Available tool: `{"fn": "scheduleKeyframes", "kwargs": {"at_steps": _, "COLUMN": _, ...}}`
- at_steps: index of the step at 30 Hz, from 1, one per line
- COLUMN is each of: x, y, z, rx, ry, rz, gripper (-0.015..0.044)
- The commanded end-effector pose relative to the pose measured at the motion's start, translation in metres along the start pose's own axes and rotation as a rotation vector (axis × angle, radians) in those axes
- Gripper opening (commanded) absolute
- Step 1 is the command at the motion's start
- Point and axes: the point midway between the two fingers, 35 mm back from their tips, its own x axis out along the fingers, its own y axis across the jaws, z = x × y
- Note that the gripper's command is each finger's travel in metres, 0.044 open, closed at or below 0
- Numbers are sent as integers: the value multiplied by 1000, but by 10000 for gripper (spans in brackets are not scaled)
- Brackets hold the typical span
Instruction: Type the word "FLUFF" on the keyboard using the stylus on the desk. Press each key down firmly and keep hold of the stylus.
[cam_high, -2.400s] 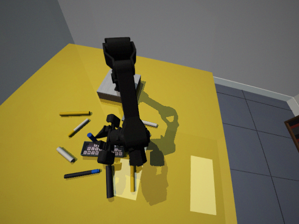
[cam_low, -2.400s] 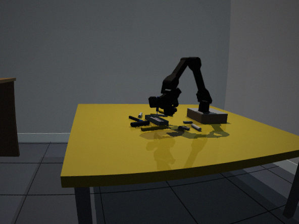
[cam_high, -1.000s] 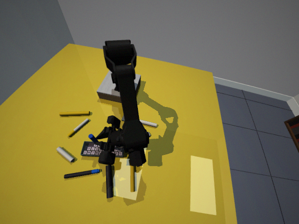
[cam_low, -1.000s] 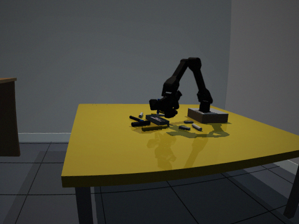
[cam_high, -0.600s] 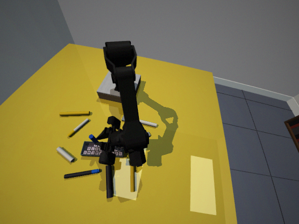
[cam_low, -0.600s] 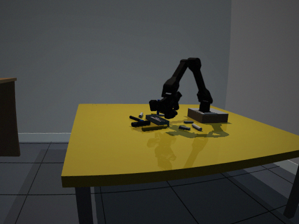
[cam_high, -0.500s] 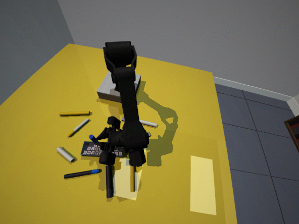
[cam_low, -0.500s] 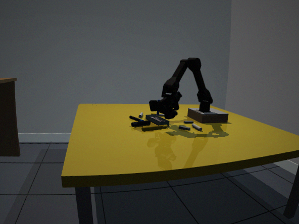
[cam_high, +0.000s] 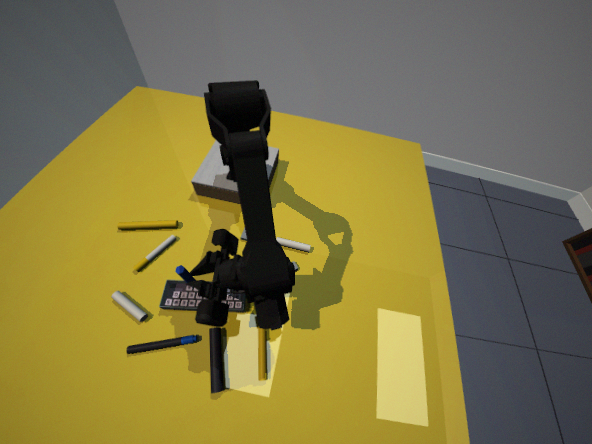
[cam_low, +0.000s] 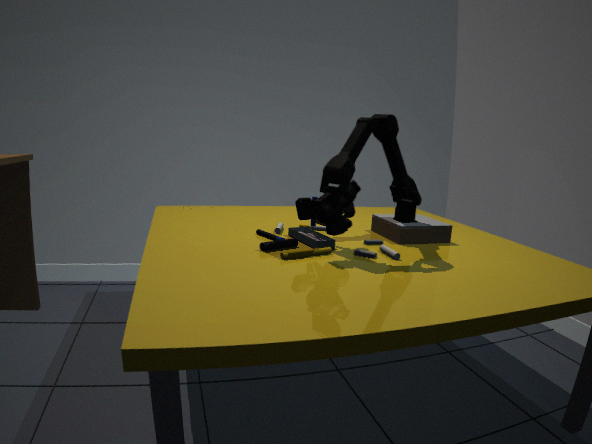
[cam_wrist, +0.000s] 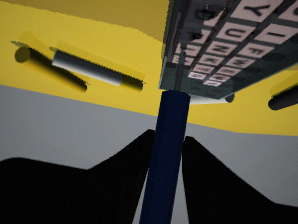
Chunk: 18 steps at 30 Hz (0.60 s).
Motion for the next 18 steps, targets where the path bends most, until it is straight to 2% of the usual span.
{"fn": "scheduleKeyframes", "kwargs": {"at_steps": 1, "x": -8, "y": -1, "z": -14, "rx": -1, "ry": 1, "rz": -4, "gripper": 81}}
{"fn": "scheduleKeyframes", "kwargs": {"at_steps": 9, "x": -15, "y": -1, "z": -26, "rx": 7, "ry": -3, "rz": -4, "gripper": 85}}
{"fn": "scheduleKeyframes", "kwargs": {"at_steps": 14, "x": -15, "y": -1, "z": -26, "rx": 7, "ry": -3, "rz": -4, "gripper": 51}}
{"fn": "scheduleKeyframes", "kwargs": {"at_steps": 16, "x": -16, "y": -2, "z": -25, "rx": 7, "ry": -3, "rz": -4, "gripper": 0}}
{"fn": "scheduleKeyframes", "kwargs": {"at_steps": 18, "x": -19, "y": -4, "z": -24, "rx": 6, "ry": -2, "rz": -4, "gripper": 0}}
